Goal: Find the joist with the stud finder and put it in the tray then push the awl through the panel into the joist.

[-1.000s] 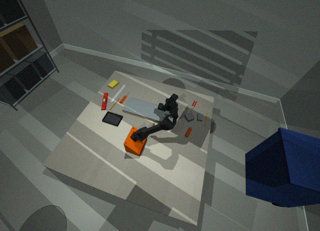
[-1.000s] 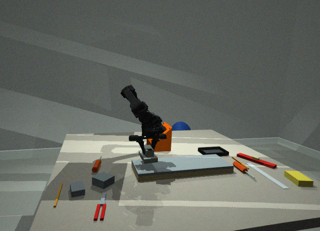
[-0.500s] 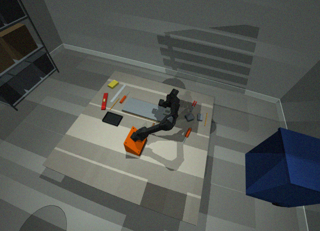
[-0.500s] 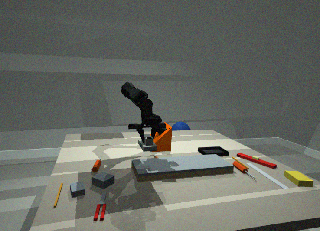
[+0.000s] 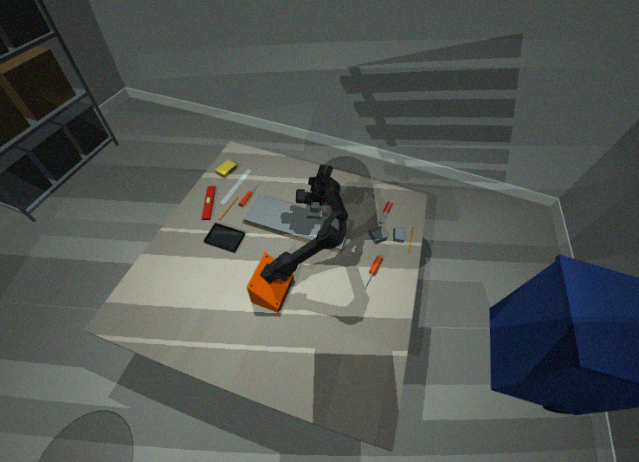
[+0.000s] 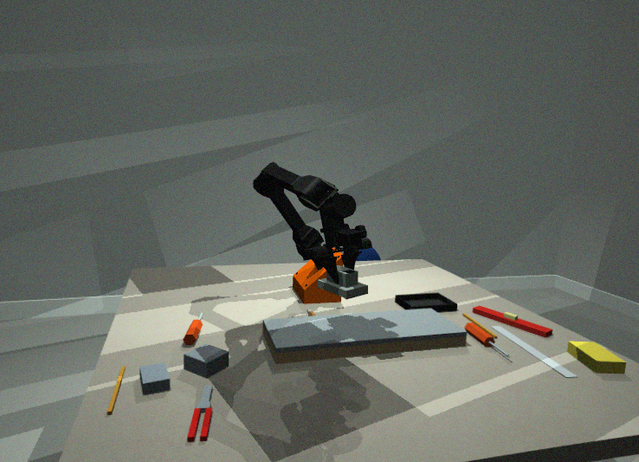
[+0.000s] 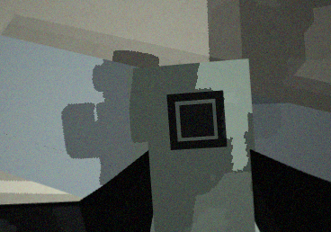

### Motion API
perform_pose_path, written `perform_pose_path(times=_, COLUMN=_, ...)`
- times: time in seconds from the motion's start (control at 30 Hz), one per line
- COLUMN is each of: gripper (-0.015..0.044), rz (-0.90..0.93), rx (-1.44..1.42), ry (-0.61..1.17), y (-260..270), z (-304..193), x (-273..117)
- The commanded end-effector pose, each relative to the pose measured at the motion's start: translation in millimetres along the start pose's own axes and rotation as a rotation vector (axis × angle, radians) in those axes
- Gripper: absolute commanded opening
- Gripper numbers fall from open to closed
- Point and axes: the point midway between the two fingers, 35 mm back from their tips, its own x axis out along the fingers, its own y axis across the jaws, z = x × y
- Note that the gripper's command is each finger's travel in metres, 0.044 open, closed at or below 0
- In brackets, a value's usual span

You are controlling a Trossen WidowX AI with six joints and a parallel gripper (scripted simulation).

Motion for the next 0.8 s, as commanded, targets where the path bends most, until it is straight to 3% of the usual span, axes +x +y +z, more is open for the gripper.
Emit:
perform_pose_path(times=0.0, gripper=0.0, rz=0.053, rx=-0.111, ry=-0.024, y=43.3, z=17.4, x=0.6)
perform_pose_path(times=0.37, gripper=0.0, rz=0.159, rx=-0.369, ry=-0.039, y=149.8, z=32.5, x=4.4)
perform_pose_path(times=0.77, gripper=0.0, rz=0.25, rx=-0.65, ry=-0.034, y=263.7, z=15.9, x=6.4)
